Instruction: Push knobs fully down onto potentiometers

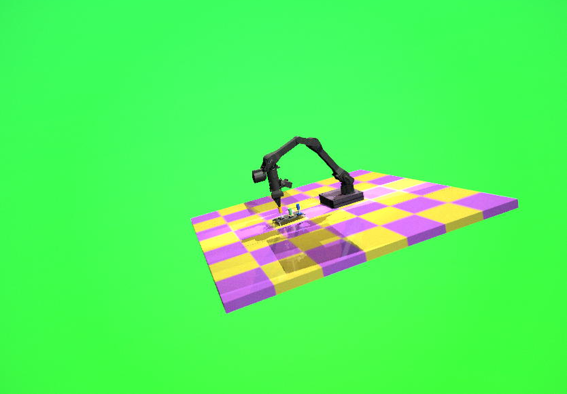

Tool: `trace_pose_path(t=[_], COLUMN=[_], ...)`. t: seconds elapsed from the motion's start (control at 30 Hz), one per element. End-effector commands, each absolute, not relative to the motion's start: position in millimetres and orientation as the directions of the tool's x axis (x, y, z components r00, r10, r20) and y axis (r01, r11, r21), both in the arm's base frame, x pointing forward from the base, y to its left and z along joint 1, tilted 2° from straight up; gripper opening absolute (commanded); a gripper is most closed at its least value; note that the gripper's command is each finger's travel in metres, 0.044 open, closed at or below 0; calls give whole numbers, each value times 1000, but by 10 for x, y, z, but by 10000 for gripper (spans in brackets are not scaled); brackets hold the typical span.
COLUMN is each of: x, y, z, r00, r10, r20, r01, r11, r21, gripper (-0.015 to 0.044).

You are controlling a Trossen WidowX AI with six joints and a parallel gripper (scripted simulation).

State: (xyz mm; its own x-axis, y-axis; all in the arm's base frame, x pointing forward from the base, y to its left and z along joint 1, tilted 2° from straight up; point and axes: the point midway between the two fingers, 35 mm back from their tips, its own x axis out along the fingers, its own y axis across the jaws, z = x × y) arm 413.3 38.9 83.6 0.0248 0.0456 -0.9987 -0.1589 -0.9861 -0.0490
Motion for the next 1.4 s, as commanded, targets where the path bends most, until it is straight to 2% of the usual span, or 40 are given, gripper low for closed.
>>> trace_pose_path(t=[0.0,1.37], x=[4138,4141], y=[384,390], z=[838,713], r00=[27,27], r10=[42,42], r20=[-999,-999], r01=[-162,-162], r11=[-986,-986], r21=[-46,-46], gripper=[0,0])
